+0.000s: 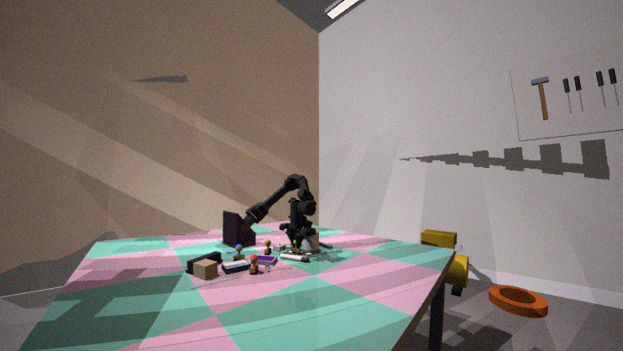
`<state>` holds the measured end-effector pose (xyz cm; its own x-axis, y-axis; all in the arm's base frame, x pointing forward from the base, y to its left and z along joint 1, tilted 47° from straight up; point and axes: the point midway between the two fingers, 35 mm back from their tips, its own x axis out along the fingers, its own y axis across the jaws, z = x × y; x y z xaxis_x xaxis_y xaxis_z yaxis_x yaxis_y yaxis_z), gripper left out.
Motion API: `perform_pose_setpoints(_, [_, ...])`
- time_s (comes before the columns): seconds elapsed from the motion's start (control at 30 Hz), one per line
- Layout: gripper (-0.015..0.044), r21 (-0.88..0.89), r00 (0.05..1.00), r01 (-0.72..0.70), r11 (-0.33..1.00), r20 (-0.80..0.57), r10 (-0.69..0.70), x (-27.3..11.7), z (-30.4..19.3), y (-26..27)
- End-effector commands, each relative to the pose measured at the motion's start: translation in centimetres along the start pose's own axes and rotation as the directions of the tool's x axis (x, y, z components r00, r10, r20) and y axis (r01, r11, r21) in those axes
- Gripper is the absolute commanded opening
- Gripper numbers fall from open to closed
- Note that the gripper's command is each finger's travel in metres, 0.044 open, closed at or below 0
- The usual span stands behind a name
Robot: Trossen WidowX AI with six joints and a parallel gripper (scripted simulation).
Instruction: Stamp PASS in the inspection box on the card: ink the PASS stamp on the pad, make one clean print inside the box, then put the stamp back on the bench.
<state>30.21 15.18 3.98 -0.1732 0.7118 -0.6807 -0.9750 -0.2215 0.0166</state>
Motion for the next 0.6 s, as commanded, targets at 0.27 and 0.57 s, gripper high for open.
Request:
perform_pose_setpoints(0.27, [0.0000,-0.005,1.000,0.001,1.000,-0.003,-0.001,-1.5,0.0,-0.2])
perform_pose_setpoints(0.57, [0.0000,-0.005,1.000,0.001,1.000,-0.004,-0.001,-2.9,0.0,-0.2])
